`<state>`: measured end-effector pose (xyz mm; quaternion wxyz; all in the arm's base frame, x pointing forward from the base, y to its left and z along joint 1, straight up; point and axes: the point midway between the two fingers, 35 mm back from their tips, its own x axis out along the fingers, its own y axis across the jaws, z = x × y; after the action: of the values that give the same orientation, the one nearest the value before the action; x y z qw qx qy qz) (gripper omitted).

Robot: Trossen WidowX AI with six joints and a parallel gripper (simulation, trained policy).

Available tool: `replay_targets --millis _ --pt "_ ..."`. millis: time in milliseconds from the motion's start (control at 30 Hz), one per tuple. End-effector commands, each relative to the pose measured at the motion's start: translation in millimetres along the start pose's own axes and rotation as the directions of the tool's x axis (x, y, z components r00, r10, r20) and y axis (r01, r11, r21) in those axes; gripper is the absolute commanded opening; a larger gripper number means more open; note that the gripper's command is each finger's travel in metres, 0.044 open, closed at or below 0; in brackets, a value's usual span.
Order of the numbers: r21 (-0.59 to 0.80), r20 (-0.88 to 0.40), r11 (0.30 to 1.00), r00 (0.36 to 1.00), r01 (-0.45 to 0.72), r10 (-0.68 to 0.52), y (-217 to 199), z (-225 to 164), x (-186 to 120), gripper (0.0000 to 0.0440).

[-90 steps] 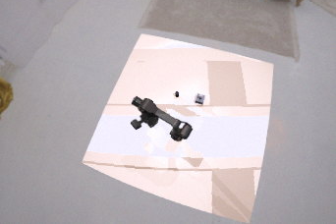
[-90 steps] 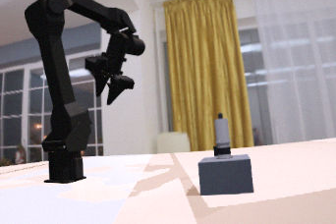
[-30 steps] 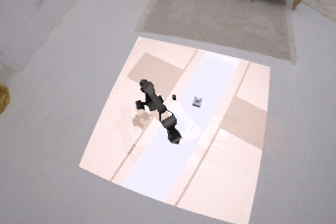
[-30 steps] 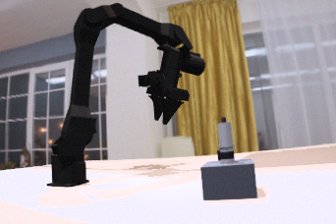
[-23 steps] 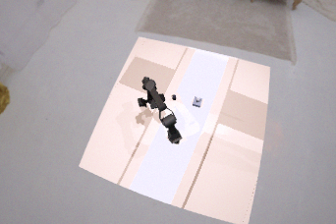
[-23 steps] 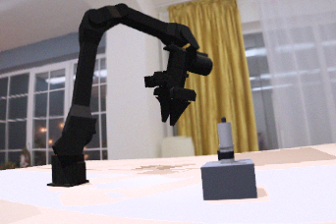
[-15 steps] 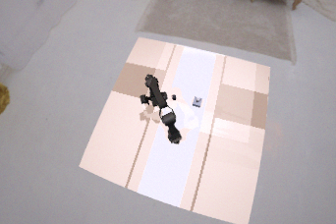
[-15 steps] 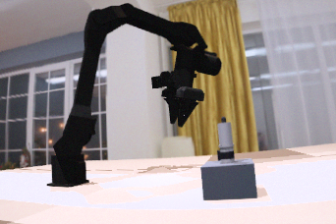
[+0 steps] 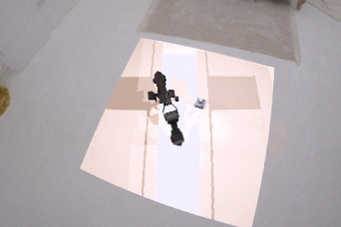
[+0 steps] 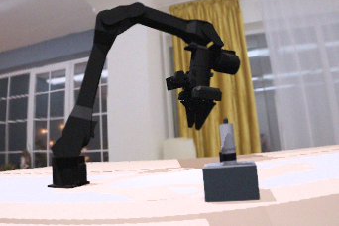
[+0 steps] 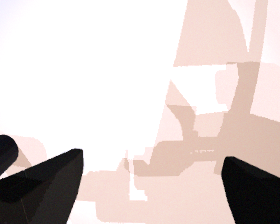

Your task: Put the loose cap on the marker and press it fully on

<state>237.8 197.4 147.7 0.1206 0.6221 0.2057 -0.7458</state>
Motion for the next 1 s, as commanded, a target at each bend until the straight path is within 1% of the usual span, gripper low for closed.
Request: replay_targets --millis 0,567,967 --pt "0.016 -0.003 1.000 1.000 -0.012 0.012 10 -7 1 0.0321" --pt "0.111 -0.028 0.992 0.997 -0.064 0.068 62 -33 1 0.0314" --pt "0.133 -0.039 0.987 0.994 -0.092 0.098 95 -47 10 0.0302"
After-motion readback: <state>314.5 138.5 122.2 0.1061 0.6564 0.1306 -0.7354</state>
